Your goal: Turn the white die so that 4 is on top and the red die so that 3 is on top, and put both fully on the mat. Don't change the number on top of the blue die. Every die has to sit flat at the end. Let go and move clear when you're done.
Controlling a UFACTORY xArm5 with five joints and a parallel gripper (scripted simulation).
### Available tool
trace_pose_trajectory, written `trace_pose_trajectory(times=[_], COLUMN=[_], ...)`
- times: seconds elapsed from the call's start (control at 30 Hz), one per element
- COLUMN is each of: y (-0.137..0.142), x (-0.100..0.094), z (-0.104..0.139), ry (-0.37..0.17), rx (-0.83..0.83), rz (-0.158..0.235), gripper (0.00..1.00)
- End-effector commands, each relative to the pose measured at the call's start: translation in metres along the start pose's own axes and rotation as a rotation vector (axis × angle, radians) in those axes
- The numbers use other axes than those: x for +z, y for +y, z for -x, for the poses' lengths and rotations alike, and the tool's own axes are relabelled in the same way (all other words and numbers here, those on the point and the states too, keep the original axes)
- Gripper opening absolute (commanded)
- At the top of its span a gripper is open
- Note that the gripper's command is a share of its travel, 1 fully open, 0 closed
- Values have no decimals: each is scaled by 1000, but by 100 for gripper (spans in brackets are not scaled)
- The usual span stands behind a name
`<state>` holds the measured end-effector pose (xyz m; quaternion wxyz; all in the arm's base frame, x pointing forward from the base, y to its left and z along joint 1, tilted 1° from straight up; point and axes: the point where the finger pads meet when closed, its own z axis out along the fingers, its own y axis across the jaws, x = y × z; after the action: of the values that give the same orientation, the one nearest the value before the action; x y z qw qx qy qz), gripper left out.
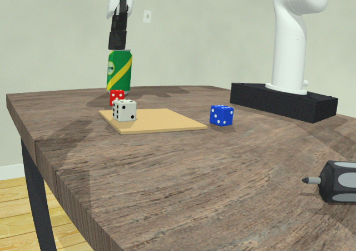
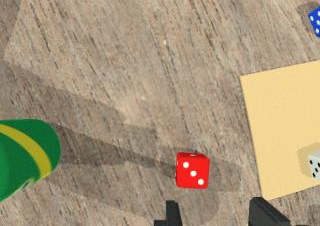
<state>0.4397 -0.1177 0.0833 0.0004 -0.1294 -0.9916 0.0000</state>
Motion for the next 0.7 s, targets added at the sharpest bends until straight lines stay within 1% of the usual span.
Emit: trace_pose_trajectory(times=[0.0,0.27,0.37,0.43,0.53,0.6,0.63,0.67], y=[0,0,0,0,-1,-1,-1,-1], x=[-2,-1,9,9,24,26,26,26], z=[2,2,-4,-4,-13,-14,-14,-14], ry=[-4,-4,-3,-3,-3,-3,-3,-3], rx=[0,1,38,38,89,96,96,96], rz=[0,0,0,0,0,0,0,0], gripper=[100,100,100,100,100,100,47,47])
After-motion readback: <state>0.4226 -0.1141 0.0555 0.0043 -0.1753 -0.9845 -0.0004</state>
